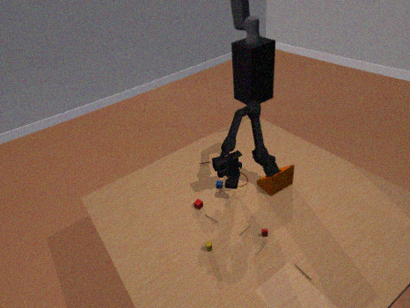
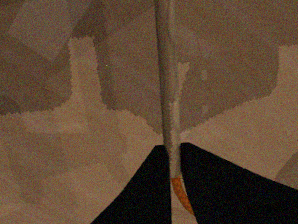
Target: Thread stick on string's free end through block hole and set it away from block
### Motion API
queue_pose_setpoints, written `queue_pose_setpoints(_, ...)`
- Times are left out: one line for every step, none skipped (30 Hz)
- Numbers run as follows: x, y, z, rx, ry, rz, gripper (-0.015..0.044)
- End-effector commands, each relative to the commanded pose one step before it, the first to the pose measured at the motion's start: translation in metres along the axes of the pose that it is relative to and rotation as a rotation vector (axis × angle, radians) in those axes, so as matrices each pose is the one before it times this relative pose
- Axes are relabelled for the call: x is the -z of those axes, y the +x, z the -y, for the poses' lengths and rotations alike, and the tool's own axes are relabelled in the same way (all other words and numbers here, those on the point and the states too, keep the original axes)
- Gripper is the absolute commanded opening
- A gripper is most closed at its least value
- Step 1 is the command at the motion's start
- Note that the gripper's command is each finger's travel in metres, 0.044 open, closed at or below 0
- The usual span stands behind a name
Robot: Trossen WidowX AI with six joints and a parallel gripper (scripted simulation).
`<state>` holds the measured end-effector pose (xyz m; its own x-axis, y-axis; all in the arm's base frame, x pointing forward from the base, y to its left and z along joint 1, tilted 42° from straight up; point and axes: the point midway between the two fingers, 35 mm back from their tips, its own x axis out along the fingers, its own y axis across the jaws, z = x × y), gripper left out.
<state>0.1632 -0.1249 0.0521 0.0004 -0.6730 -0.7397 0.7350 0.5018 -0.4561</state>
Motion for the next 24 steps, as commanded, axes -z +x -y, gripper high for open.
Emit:
queue_pose_setpoints(0.00011,0.00164,-0.00043,0.00112,-0.0059,-0.00741,0.0)
queue_pose_setpoints(0.00041,0.00011,-0.00007,0.0,0.0,-0.00022,0.0)
queue_pose_setpoints(0.00041,0.00007,-0.00005,0.0,0.0,-0.00003,0.0)
queue_pose_setpoints(-0.00024,-0.00001,-0.00001,0.0,0.0,0.00001,0.0)
queue_pose_setpoints(-0.0005,-0.00001,-0.00001,-0.00001,0.0,0.00004,0.0)
queue_pose_setpoints(-0.00067,-0.00002,-0.00002,-0.00001,0.0001,0.00005,0.0)
queue_pose_setpoints(-0.00086,-0.00004,-0.00003,-0.00001,0.0001,0.00006,0.0)
queue_pose_setpoints(-0.00111,-0.00006,-0.00004,-0.00001,0.0001,0.0,0.0)
queue_pose_setpoints(-0.0012,-0.00009,-0.00004,-0.00001,0.0001,0.00002,0.0)
queue_pose_setpoints(-0.00142,-0.00012,-0.00005,-0.00001,0.0001,0.0,0.0)
queue_pose_setpoints(-0.00144,-0.00013,-0.00004,-0.00001,0.0001,-0.00001,0.0)
queue_pose_setpoints(-0.00139,-0.00012,-0.00003,0.0,0.0001,0.00001,0.0)
queue_pose_setpoints(-0.00135,-0.00011,-0.00002,0.0,0.0001,-0.00001,0.0)
queue_pose_setpoints(-0.00135,-0.00008,-0.00001,0.0,0.0001,-0.00001,0.0)
queue_pose_setpoints(-0.00136,-0.00006,0.0,0.0,0.0,-0.00002,0.0)
queue_pose_setpoints(-0.00138,-0.00004,0.00001,0.0,0.0,-0.00002,0.0)
queue_pose_setpoints(-0.0014,-0.00002,0.00001,0.0,0.0,-0.00002,0.0)
queue_pose_setpoints(-0.0014,0.0,0.00002,0.0,0.0,0.0,0.0)
queue_pose_setpoints(-0.00141,0.00002,0.00002,0.0,0.0001,0.00002,0.0)
queue_pose_setpoints(-0.0014,0.00003,0.00003,0.0,0.0001,0.00004,0.0)
queue_pose_setpoints(-0.00139,0.00004,0.00003,0.0,0.0001,0.00005,0.0)
queue_pose_setpoints(-0.00138,0.00004,0.00003,0.0,0.0001,0.00005,0.0)
queue_pose_setpoints(-0.00138,0.00005,0.00003,0.0,0.0001,0.00006,0.0)
queue_pose_setpoints(-0.00139,0.00005,0.00003,0.0,0.0001,0.00006,0.0)
